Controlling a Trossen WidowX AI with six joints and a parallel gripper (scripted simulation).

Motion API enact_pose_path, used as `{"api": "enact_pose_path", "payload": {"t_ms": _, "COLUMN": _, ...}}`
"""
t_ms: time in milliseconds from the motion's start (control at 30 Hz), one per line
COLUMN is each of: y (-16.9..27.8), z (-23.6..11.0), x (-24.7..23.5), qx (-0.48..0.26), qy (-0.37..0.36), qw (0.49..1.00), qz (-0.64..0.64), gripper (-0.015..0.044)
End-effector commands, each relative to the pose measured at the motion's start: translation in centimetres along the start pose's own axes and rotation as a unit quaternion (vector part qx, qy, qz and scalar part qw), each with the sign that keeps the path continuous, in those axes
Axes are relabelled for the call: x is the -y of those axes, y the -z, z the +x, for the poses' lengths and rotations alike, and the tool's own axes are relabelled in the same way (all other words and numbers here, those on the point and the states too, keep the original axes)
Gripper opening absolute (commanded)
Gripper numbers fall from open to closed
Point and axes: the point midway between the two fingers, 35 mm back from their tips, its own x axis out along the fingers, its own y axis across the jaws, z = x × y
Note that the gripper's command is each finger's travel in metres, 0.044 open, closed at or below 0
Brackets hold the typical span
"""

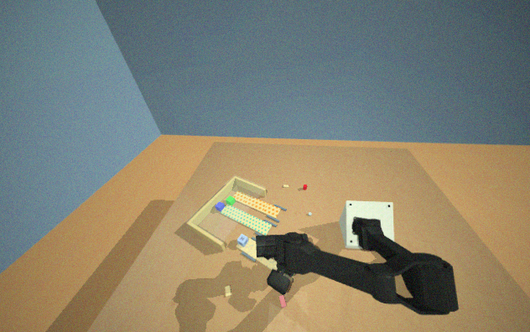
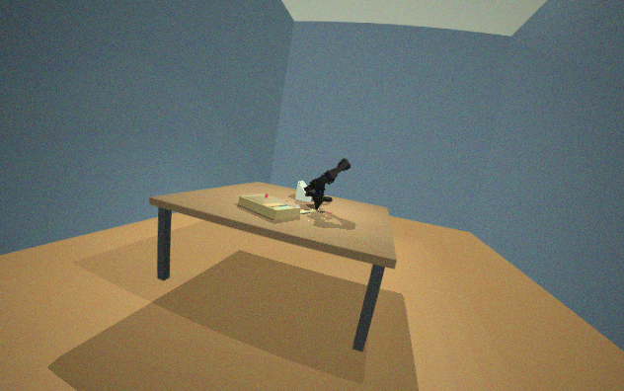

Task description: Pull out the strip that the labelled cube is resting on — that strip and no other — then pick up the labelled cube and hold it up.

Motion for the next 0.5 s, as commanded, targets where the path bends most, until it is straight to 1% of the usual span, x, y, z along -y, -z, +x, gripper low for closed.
{"api": "enact_pose_path", "payload": {"t_ms": 0, "y": 0.8, "z": 0.7, "x": 0.3, "qx": -0.014, "qy": 0.007, "qw": 1.000, "qz": 0.004, "gripper": 0.0000}}
{"api": "enact_pose_path", "payload": {"t_ms": 333, "y": 0.8, "z": 0.7, "x": 0.3, "qx": -0.014, "qy": 0.007, "qw": 1.000, "qz": 0.004, "gripper": 0.0000}}
{"api": "enact_pose_path", "payload": {"t_ms": 367, "y": 0.0, "z": -0.2, "x": 0.0, "qx": -0.001, "qy": 0.001, "qw": 1.000, "qz": 0.000, "gripper": 0.0000}}
{"api": "enact_pose_path", "payload": {"t_ms": 467, "y": -0.3, "z": -3.2, "x": -0.1, "qx": -0.010, "qy": 0.007, "qw": 1.000, "qz": 0.003, "gripper": 0.0000}}
